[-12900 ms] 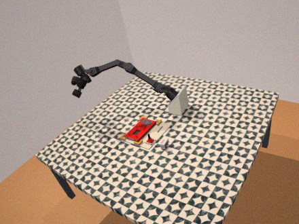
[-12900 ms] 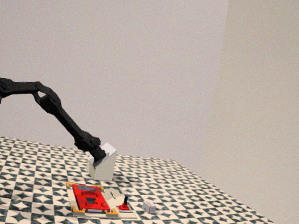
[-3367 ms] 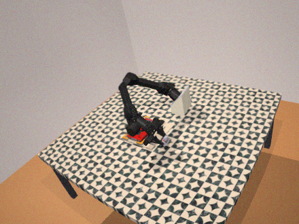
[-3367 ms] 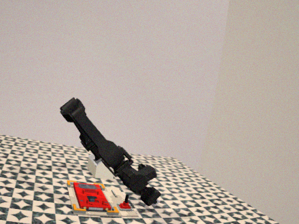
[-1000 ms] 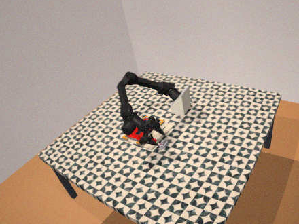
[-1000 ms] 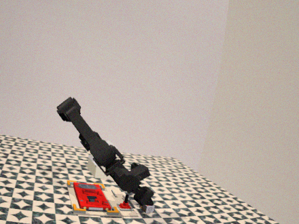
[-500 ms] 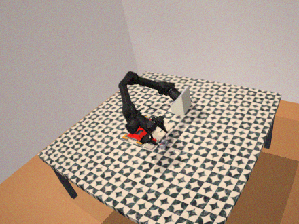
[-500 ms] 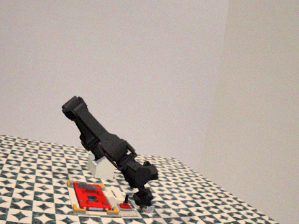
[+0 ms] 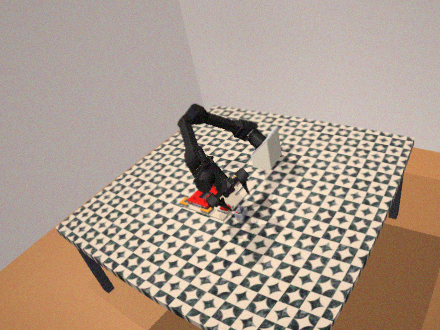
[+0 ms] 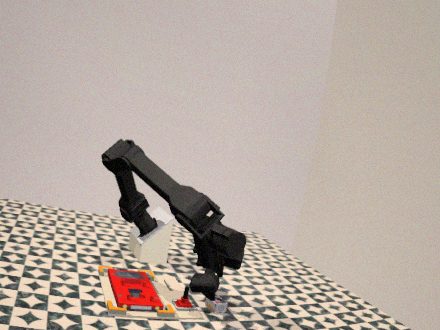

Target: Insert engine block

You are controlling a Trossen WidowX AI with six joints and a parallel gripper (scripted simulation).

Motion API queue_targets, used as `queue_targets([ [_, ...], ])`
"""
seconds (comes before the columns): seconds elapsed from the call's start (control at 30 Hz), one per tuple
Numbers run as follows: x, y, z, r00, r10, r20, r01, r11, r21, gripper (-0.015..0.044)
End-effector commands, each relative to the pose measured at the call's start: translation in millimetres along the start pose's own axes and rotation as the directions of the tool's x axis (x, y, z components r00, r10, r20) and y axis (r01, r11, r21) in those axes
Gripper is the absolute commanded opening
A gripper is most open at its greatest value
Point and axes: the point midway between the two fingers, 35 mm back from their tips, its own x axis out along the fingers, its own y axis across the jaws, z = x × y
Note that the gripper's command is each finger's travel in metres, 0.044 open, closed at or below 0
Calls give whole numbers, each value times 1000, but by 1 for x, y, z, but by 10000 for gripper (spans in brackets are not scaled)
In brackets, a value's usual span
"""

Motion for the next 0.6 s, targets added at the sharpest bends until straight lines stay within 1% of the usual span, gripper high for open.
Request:
queue_targets([
  [0.0, -4, 2, 3, 998, -49, -45, 53, 992, 111, 440],
  [0.27, -12, 6, 7, 980, -150, -130, 186, 925, 331, 440],
  [0.57, -23, 11, 14, 939, -277, -205, 345, 768, 540, 440],
])
